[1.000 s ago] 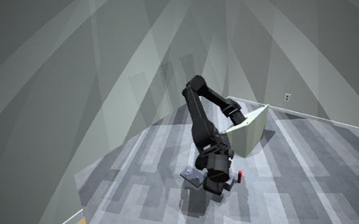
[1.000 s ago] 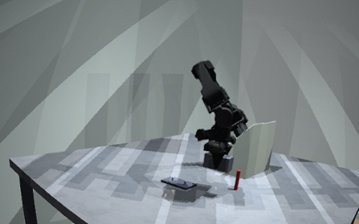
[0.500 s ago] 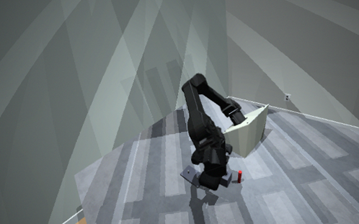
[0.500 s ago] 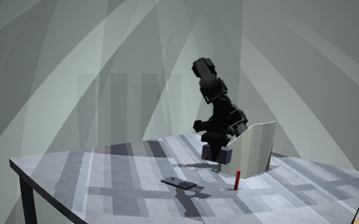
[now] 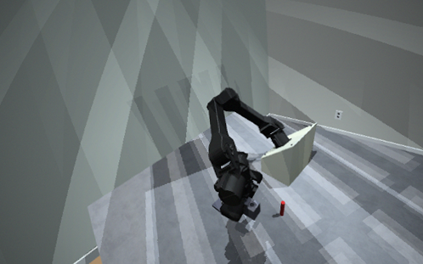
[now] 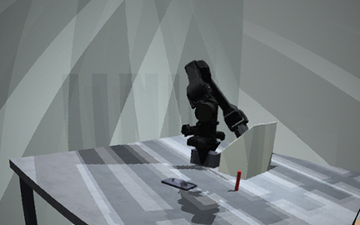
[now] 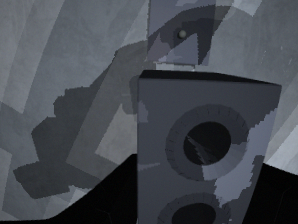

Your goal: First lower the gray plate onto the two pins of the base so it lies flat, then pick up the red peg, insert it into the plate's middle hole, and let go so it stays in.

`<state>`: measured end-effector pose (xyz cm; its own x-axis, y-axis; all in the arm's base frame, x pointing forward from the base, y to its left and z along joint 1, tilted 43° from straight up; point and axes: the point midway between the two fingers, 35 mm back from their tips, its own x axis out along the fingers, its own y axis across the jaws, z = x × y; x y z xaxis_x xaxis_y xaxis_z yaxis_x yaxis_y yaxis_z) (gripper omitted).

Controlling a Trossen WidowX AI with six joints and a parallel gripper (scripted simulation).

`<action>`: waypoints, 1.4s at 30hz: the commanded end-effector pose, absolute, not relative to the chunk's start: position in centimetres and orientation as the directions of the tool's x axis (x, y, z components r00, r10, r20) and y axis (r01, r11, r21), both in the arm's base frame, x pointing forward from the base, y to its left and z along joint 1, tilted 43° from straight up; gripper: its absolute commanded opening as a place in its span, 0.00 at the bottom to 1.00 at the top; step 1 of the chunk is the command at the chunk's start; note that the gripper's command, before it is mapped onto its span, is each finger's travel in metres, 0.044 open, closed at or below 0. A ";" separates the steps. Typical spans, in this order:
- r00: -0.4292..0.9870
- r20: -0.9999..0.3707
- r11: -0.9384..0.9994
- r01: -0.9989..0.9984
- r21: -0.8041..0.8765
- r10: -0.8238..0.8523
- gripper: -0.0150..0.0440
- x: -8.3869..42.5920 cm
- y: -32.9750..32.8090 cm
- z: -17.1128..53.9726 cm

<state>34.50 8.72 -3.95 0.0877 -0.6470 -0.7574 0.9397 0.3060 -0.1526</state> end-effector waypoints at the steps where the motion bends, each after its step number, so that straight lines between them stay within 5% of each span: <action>1: 0.086 -0.754 0.298 0.943 -0.150 -0.651 0.25 34.7 7.3 -3.7; 42: 0.085 -0.735 0.187 0.981 -0.058 -0.673 0.25 35.8 -3.5 -0.8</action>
<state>36.00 -3.24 -0.68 0.0883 -0.6687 -0.7383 0.9819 0.1830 -0.0483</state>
